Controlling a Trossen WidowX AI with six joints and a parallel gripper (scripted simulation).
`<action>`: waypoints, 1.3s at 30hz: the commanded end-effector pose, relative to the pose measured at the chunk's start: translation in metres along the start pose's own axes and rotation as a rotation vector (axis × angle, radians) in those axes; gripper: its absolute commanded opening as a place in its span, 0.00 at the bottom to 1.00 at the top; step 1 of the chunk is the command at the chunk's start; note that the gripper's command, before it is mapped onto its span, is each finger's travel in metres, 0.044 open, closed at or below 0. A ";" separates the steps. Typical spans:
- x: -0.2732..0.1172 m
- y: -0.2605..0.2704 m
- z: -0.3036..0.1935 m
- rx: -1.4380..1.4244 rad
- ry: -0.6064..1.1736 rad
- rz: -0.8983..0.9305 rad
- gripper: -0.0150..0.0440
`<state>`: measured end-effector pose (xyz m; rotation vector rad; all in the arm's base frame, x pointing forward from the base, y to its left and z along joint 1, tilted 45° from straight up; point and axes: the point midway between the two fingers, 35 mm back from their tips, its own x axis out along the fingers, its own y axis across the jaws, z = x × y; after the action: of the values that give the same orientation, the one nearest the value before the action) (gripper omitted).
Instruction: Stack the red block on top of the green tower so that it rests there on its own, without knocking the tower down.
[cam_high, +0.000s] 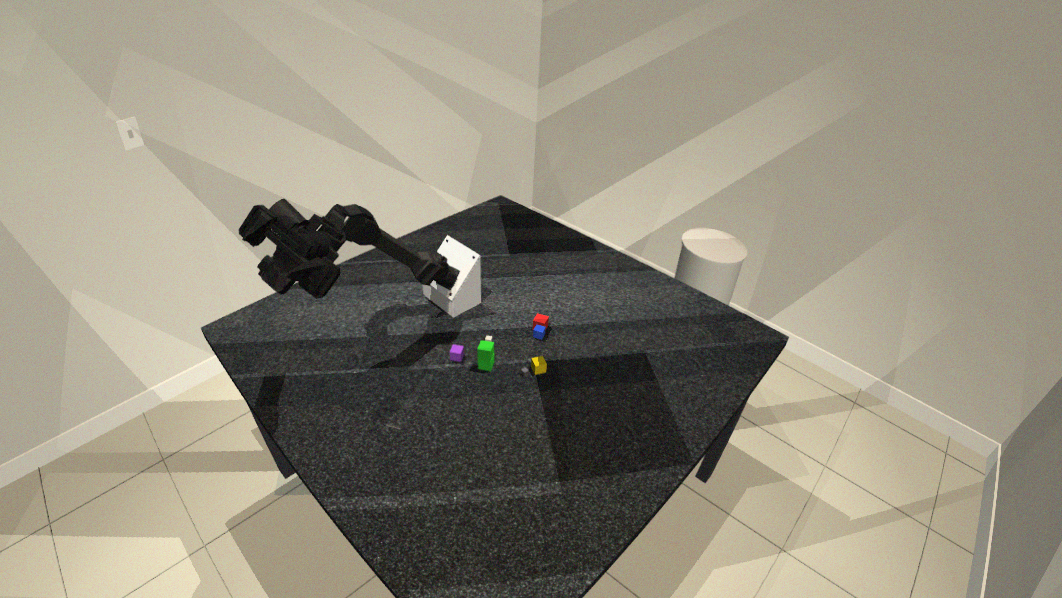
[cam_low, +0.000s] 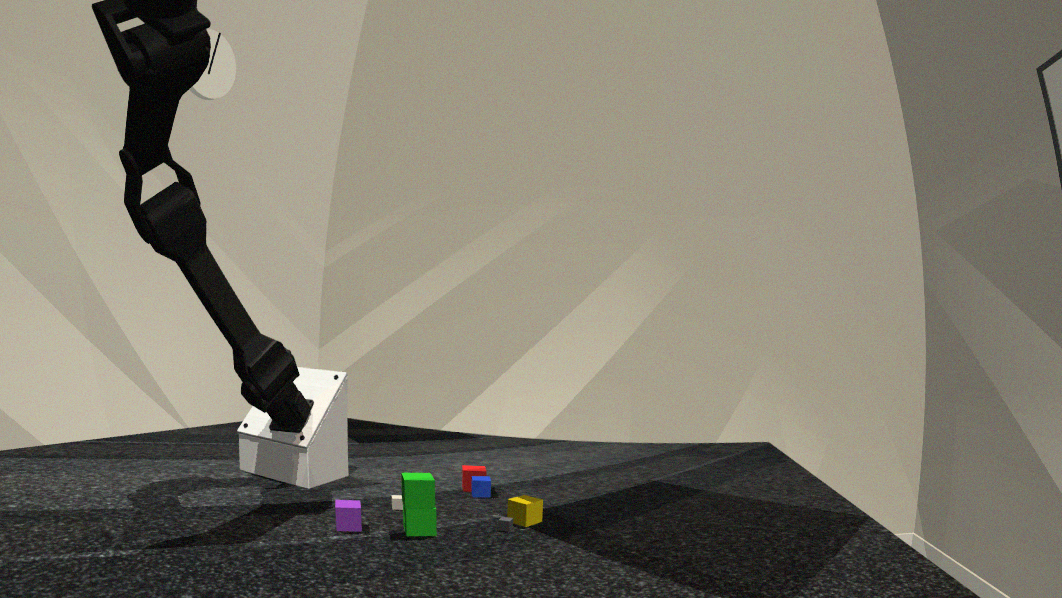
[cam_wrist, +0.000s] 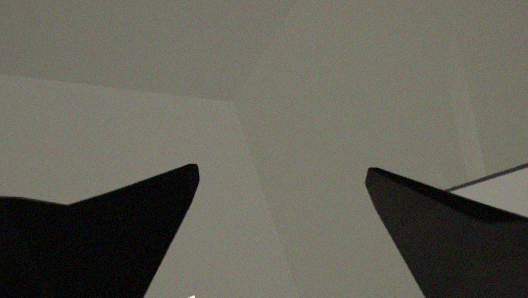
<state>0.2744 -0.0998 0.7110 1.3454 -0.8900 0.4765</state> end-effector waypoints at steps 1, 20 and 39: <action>0.004 -0.076 -0.008 0.057 -0.013 -0.179 1.00; -0.094 -0.352 -0.100 0.131 0.000 -0.952 1.00; -0.349 -0.501 -0.196 -0.133 0.081 -1.752 1.00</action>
<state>0.5143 0.0370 0.1823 1.5489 0.3900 -0.7395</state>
